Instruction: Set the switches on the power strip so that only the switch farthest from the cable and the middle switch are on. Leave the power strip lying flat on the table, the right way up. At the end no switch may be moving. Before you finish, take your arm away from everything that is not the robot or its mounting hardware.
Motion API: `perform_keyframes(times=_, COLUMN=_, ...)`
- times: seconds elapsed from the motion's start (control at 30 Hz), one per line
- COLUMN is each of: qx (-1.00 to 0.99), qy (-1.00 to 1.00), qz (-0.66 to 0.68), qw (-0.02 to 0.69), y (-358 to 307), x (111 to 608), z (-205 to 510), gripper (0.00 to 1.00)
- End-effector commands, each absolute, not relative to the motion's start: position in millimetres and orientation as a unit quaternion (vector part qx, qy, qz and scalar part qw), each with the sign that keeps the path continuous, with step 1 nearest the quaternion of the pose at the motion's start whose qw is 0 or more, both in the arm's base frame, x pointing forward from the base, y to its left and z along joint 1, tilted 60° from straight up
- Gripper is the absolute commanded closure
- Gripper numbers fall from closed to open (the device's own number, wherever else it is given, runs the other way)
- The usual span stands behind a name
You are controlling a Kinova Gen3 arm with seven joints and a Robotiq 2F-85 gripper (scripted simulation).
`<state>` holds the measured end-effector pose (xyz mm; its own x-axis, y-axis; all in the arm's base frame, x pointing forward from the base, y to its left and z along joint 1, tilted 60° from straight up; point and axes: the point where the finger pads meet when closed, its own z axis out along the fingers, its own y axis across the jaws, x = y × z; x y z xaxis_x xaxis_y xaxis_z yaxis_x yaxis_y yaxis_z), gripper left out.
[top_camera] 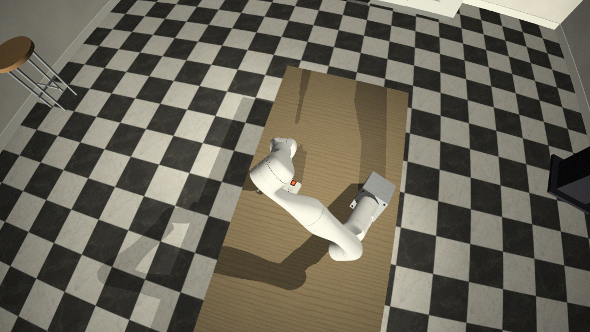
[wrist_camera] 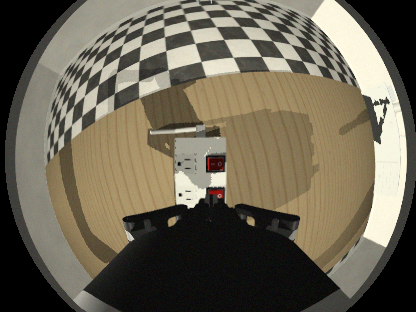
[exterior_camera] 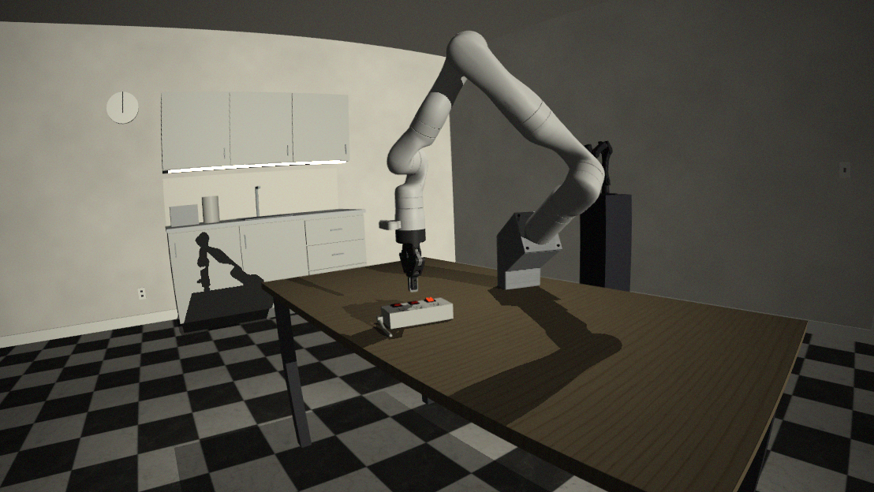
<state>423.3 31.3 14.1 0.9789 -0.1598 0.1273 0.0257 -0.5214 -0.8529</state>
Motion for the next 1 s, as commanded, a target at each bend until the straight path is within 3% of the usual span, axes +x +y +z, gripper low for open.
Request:
perform_keyframes(times=0.0, qx=-0.866, qy=0.039, qz=-0.094, qw=0.489, y=33, x=423, z=13, gripper=1.00)
perform_keyframes(times=0.97, qx=-0.866, qy=0.039, qz=-0.094, qw=0.489, y=50, x=427, z=3, gripper=1.00)
